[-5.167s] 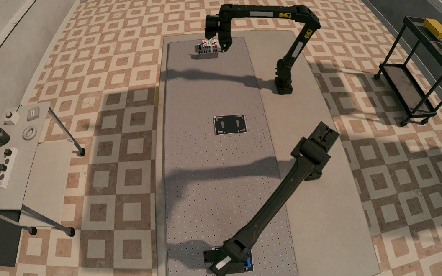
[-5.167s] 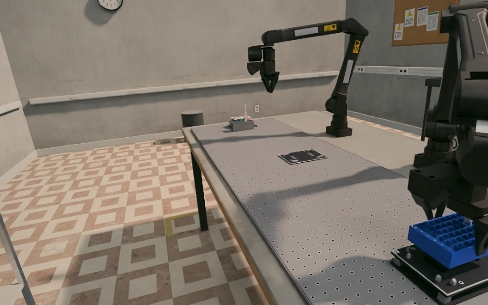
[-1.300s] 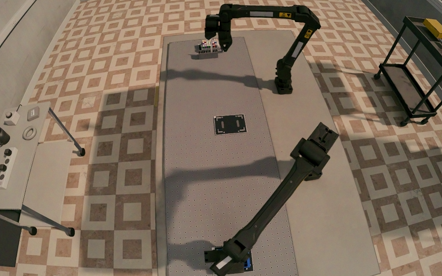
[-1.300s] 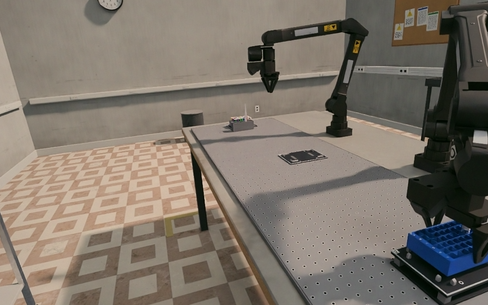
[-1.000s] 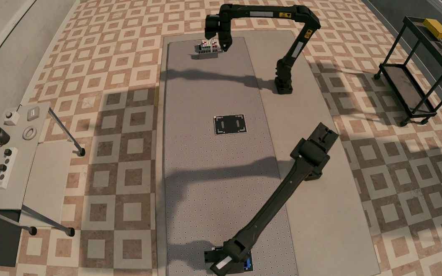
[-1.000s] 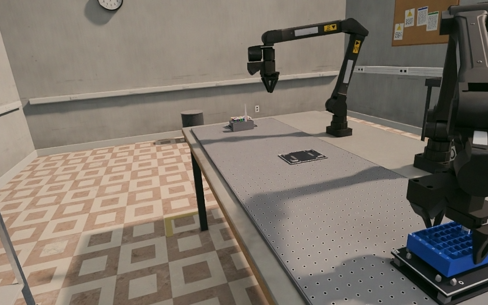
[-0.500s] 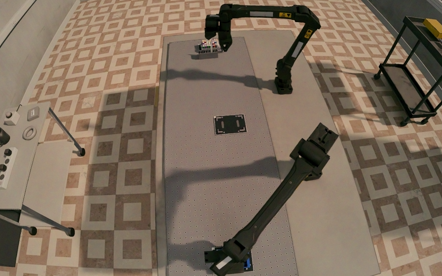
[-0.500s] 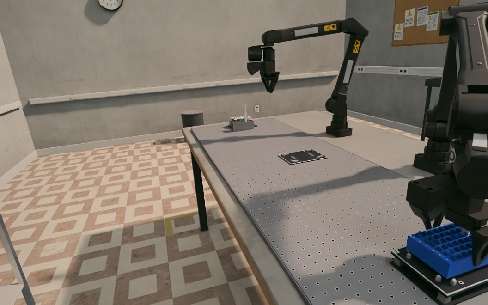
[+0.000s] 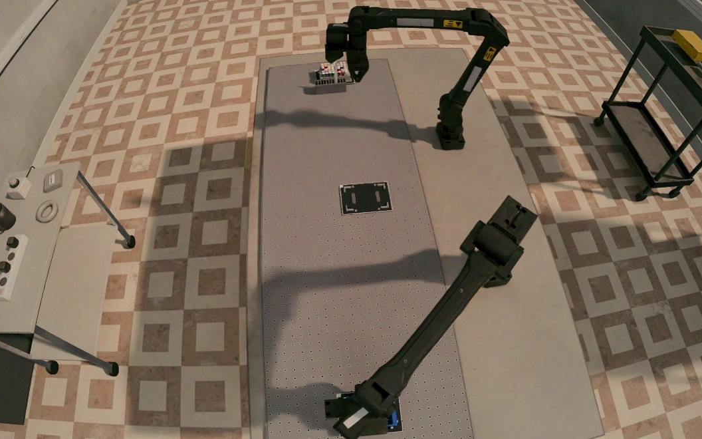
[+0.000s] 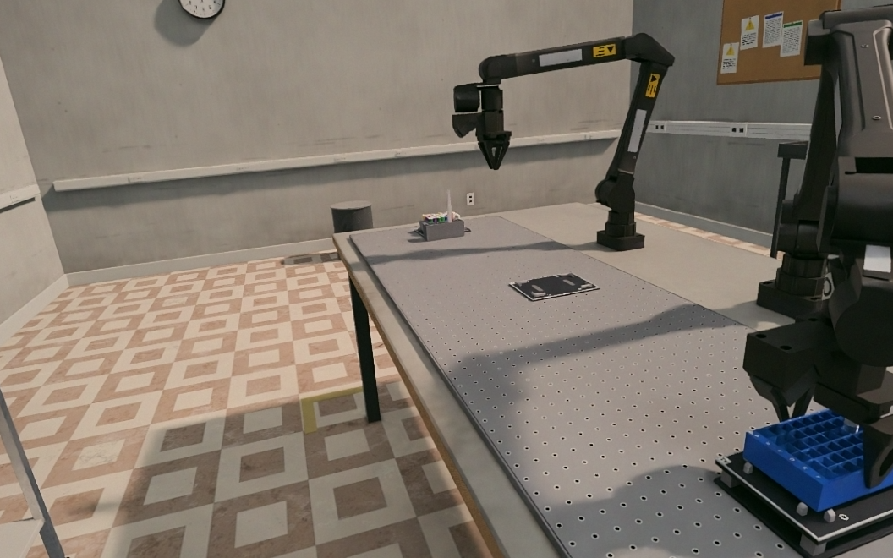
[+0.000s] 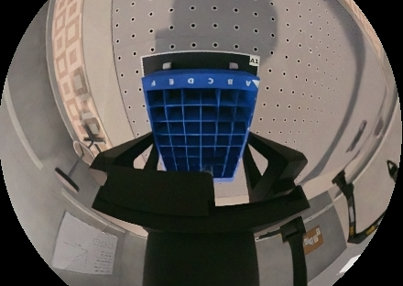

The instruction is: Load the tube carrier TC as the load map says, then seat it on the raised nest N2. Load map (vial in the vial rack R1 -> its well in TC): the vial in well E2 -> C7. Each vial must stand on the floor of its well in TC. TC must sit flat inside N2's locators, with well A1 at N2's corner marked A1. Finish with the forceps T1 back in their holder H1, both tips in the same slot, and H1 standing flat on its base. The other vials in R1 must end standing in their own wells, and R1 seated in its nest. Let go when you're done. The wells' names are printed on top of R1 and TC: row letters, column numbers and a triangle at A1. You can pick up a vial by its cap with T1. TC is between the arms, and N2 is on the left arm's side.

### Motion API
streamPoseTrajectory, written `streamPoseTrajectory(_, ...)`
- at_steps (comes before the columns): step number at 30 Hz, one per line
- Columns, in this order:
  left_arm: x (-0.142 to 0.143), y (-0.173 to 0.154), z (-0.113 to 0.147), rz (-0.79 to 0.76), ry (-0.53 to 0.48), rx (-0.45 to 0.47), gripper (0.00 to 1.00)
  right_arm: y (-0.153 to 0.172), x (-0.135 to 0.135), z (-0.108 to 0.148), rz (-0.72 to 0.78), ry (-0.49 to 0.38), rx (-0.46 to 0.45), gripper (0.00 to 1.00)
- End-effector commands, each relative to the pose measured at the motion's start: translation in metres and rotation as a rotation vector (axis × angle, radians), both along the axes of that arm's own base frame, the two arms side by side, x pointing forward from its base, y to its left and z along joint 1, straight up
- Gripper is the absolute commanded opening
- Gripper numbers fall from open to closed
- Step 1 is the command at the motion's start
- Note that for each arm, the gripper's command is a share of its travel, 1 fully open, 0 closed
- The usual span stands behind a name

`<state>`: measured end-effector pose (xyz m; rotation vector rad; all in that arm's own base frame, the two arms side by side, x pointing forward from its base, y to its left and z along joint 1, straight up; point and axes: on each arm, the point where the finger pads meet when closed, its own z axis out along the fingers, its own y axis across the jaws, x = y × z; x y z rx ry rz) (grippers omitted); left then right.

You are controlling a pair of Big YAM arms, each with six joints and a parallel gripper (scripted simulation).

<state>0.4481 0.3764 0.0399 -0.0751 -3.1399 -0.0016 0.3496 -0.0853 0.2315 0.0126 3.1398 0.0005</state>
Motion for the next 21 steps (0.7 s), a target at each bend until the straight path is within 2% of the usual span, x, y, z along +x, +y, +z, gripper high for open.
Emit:
streamPoseTrajectory(1,0.0125,0.0024,0.0029,0.001,-0.020,0.013,0.00,-0.0019,0.0075,0.0129,-0.007,-0.033,-0.009,0.24)
streamPoseTrajectory(21,0.0101,0.0006,-0.0034,0.001,-0.016,0.009,0.00,-0.0019,0.0075,0.0129,-0.007,-0.033,-0.009,0.24)
